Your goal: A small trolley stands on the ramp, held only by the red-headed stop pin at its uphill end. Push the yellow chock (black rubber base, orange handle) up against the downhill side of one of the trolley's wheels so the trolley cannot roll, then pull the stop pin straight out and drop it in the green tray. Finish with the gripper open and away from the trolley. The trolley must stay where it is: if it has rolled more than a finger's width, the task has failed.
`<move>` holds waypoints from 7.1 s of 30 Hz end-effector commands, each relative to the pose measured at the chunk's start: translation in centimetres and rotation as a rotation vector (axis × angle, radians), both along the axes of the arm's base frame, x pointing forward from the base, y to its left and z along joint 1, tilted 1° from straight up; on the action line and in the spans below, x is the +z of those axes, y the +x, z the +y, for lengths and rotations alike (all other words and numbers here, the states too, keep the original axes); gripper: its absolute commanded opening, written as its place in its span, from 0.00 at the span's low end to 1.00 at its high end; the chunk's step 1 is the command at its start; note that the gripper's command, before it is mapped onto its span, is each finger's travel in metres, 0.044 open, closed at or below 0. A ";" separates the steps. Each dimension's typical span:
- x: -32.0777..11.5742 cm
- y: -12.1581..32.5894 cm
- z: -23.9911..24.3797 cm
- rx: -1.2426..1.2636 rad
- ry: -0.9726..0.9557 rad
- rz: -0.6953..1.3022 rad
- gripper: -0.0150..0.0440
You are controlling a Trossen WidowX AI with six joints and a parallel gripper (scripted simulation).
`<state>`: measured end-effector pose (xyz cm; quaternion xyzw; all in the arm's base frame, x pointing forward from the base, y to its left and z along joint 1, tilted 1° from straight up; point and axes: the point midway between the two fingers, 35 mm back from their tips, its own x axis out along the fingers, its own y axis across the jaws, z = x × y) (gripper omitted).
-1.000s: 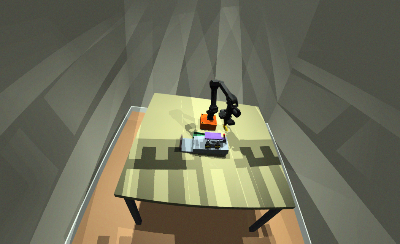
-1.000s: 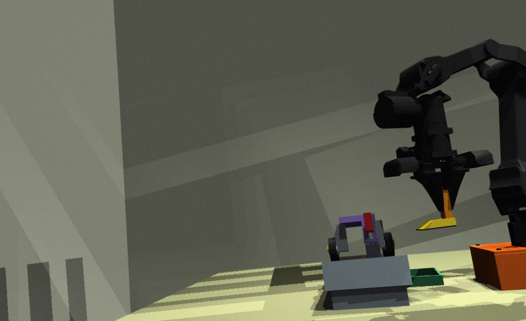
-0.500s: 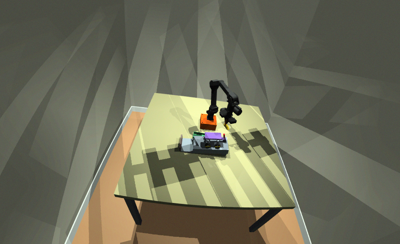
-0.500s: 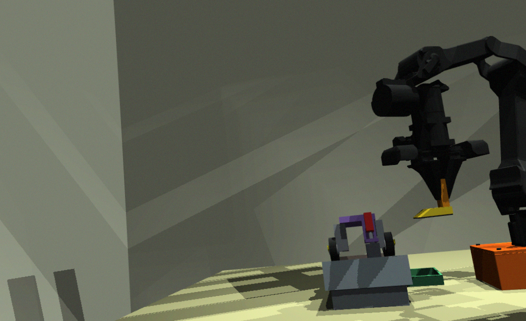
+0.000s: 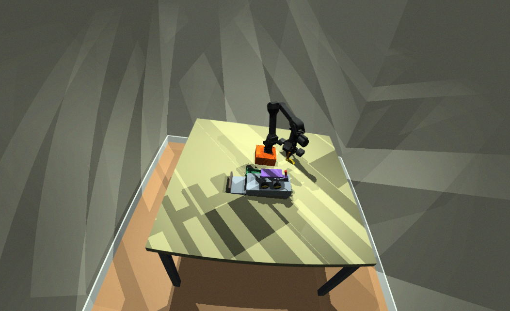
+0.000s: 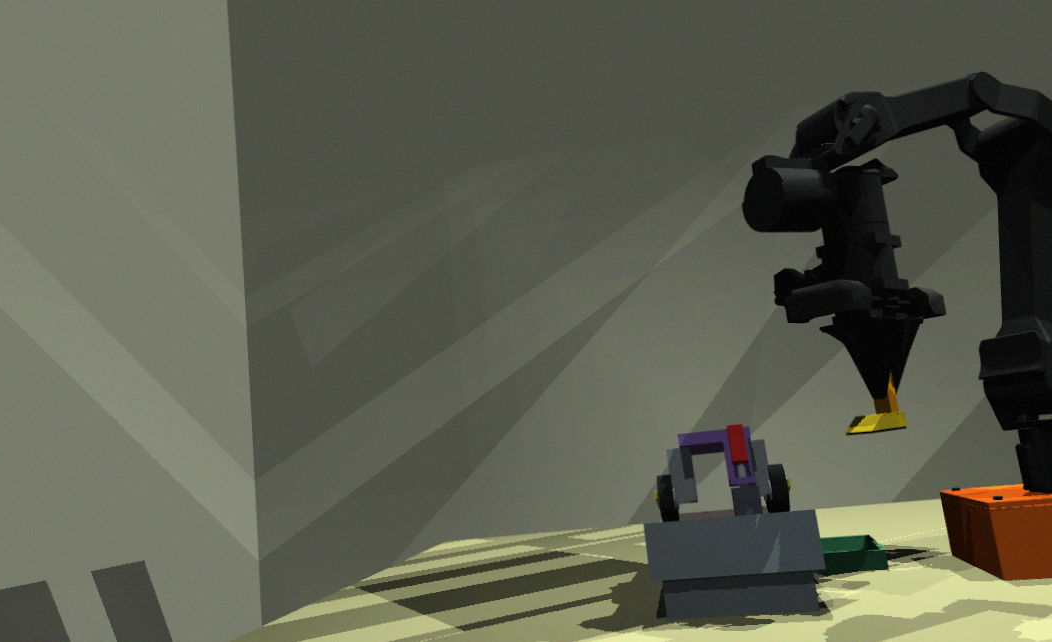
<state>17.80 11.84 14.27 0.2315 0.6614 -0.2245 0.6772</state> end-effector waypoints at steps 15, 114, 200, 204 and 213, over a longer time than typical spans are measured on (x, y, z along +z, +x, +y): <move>0.0 0.0 0.0 0.613 -0.012 0.000 0.25; -1.7 8.3 -25.9 0.665 0.059 -0.033 0.25; -8.1 10.2 -22.1 0.665 0.063 -0.036 0.25; -8.1 10.2 -21.8 0.665 0.063 -0.037 0.25; -8.2 10.2 -22.0 0.664 0.056 -0.029 0.25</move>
